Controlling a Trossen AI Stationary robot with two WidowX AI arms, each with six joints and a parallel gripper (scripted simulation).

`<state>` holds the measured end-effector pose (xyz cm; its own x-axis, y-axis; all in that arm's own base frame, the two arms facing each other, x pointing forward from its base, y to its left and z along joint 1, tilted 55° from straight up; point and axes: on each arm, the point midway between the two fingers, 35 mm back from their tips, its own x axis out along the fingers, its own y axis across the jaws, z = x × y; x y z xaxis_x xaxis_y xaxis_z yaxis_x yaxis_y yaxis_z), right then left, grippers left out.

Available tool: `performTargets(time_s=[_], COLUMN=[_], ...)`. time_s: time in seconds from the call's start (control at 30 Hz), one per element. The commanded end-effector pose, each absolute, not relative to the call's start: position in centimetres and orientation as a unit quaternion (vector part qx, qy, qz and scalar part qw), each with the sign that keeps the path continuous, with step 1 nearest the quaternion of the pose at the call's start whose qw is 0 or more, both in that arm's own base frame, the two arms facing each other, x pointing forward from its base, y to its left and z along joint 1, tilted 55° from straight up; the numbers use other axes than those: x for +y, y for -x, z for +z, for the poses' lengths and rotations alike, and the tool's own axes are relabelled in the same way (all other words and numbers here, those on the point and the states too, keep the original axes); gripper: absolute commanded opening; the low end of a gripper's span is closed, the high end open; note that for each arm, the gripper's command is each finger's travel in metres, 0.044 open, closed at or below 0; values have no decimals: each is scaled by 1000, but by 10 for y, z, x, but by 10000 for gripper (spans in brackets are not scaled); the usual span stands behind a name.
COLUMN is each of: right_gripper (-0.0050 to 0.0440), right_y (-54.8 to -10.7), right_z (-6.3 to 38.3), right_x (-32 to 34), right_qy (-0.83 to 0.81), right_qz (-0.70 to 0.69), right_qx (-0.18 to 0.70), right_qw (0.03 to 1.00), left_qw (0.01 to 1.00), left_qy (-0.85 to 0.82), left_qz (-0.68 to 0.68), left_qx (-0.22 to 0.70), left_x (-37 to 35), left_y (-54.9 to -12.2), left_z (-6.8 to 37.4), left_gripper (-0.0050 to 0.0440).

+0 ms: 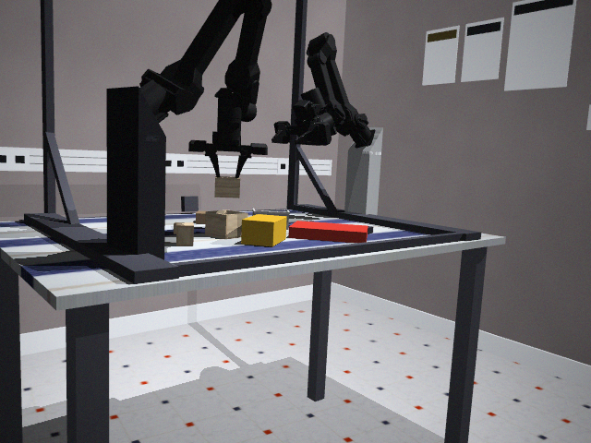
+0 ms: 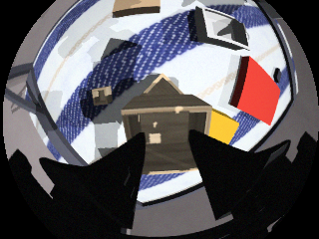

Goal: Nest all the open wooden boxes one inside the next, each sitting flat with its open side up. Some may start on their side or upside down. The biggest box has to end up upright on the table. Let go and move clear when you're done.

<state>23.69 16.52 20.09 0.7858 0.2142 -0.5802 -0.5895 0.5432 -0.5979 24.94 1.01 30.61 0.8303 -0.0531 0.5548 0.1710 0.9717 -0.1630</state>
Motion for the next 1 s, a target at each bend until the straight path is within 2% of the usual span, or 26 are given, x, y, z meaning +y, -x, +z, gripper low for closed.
performTargets(time_s=[0.0,0.63,0.97], right_gripper=[258,258,258], right_y=[-236,-236,-236], right_z=[206,205,205], right_x=[164,164,164], right_qy=[466,663,769], right_qz=[251,295,313], right_qx=[203,132,79], right_qw=[824,676,551], left_qw=[947,947,947], left_qy=[102,102,102], left_qz=[-61,-61,-61], left_qx=[-298,-298,-298], left_x=[10,10,10], left_y=[-245,-245,-245], left_z=[314,314,314], left_gripper=[400,400,400])
